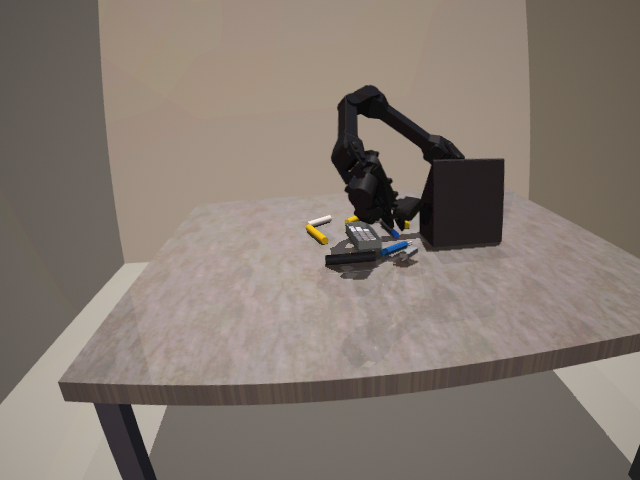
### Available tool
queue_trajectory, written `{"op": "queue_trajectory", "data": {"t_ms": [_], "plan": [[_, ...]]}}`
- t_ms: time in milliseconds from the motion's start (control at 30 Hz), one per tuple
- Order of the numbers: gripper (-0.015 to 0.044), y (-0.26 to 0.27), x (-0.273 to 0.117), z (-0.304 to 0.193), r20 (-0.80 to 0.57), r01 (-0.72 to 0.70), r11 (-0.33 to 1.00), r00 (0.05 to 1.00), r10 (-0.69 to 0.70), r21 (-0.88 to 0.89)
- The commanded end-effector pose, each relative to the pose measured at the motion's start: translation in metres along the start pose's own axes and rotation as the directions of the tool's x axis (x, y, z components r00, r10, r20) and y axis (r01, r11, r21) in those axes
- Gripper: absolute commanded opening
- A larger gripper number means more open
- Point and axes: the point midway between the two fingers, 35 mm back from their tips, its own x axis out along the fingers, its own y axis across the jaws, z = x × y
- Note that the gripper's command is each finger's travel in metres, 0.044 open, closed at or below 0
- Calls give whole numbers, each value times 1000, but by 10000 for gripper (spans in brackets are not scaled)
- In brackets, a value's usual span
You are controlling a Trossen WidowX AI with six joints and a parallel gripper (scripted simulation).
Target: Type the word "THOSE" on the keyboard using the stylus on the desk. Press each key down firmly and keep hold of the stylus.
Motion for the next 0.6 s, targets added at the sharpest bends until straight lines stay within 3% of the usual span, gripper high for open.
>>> {"op": "queue_trajectory", "data": {"t_ms": [0,567], "plan": [[150,0,4,1,-3,6,1000,1000,-6,-6],[150,1,13,6,-3,7,1000,1000,-7,-6]]}}
